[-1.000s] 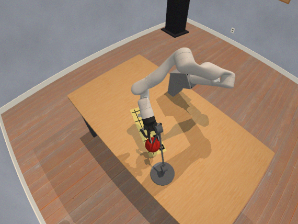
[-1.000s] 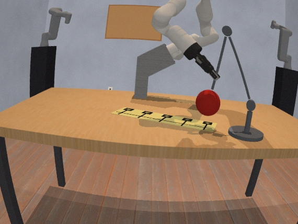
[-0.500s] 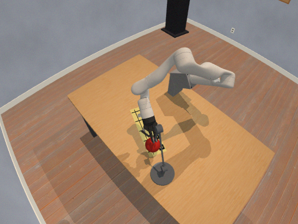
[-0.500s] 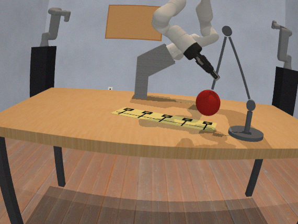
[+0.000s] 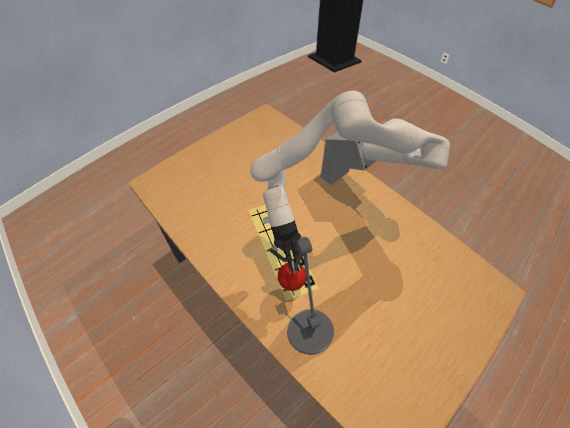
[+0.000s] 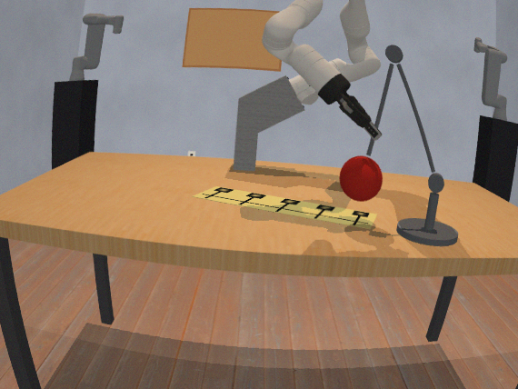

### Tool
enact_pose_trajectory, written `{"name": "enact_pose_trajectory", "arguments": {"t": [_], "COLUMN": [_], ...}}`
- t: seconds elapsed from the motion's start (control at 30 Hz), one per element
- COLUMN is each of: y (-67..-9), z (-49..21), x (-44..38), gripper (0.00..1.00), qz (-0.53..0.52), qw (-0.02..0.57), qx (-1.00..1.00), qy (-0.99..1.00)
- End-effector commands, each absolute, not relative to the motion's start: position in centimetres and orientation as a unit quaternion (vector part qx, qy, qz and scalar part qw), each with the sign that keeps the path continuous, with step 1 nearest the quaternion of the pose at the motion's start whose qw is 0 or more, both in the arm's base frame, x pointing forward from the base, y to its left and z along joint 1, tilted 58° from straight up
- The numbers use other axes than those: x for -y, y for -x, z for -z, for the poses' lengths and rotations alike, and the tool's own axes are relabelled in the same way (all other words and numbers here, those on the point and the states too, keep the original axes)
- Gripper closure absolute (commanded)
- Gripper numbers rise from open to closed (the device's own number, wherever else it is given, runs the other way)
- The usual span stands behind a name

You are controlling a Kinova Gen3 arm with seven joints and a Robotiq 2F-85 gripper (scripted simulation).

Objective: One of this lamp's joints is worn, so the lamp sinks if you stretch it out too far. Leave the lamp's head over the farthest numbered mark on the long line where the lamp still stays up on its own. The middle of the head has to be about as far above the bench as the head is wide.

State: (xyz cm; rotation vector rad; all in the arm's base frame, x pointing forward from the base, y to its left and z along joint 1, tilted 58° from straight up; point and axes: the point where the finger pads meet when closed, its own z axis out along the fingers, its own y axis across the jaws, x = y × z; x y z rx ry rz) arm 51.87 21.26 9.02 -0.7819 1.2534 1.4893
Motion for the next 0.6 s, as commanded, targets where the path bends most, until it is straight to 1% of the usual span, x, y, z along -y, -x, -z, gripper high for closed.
{"name": "enact_pose_trajectory", "arguments": {"t": [0.0, 0.57], "y": [-51.5, -50.6], "z": [-7.9, -5.1], "x": [-20.6, -19.1], "gripper": [1.00, 1.00], "qz": [-0.613, -0.612], "qw": [0.499, 0.500], "qx": [-0.520, -0.519], "qy": [0.324, 0.325]}}
